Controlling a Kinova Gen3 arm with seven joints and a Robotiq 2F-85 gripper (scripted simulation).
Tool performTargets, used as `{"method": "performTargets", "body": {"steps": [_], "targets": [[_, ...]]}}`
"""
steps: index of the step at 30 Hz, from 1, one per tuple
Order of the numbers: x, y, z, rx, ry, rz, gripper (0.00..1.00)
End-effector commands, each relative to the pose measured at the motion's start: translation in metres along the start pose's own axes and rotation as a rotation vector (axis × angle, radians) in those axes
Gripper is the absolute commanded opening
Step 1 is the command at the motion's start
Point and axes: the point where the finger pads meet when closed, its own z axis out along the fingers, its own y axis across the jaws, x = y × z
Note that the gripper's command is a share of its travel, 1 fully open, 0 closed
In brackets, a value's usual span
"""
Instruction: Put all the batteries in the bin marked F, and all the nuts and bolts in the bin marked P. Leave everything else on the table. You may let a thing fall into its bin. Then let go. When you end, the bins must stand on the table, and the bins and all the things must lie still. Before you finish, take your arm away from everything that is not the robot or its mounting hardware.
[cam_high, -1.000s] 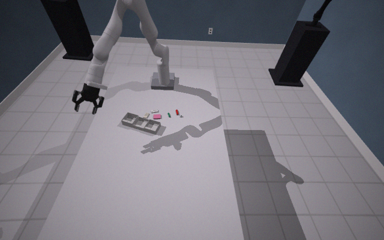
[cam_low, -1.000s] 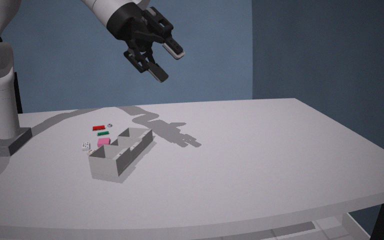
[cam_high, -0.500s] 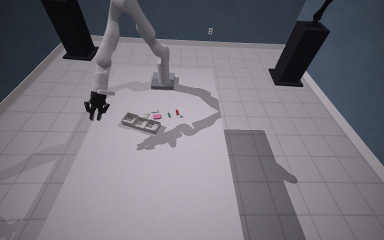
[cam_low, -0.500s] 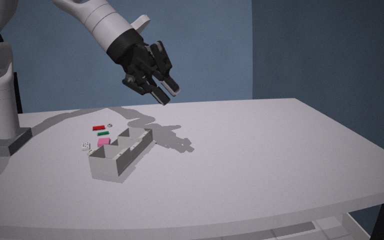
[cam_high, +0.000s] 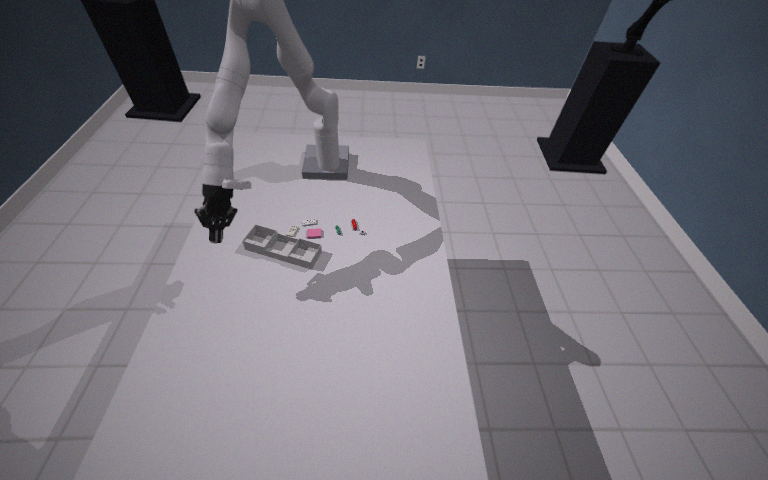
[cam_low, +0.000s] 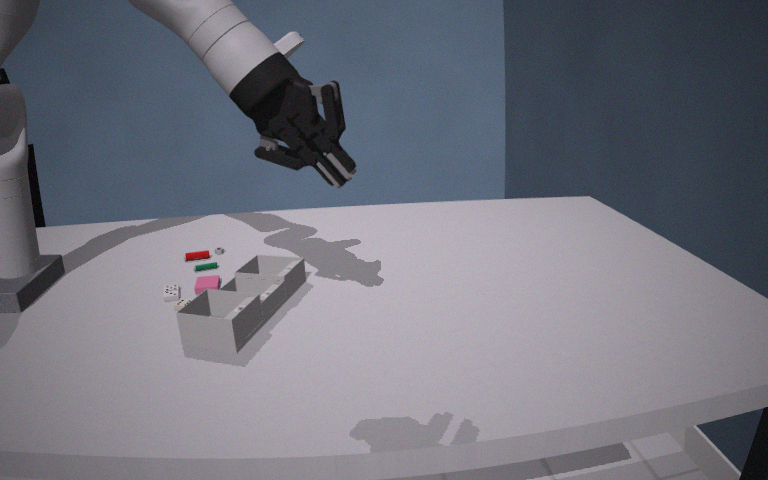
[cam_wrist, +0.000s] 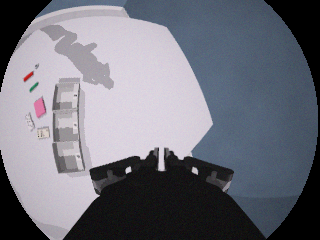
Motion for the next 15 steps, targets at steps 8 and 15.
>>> {"method": "performTargets", "body": {"steps": [8,15], "targets": [[0.057,-0.026,-0.01,0.063,0.072,-0.212,0.09],[0.088,-0.052,-0.02,0.124,0.131,-0.407,0.09]]}}
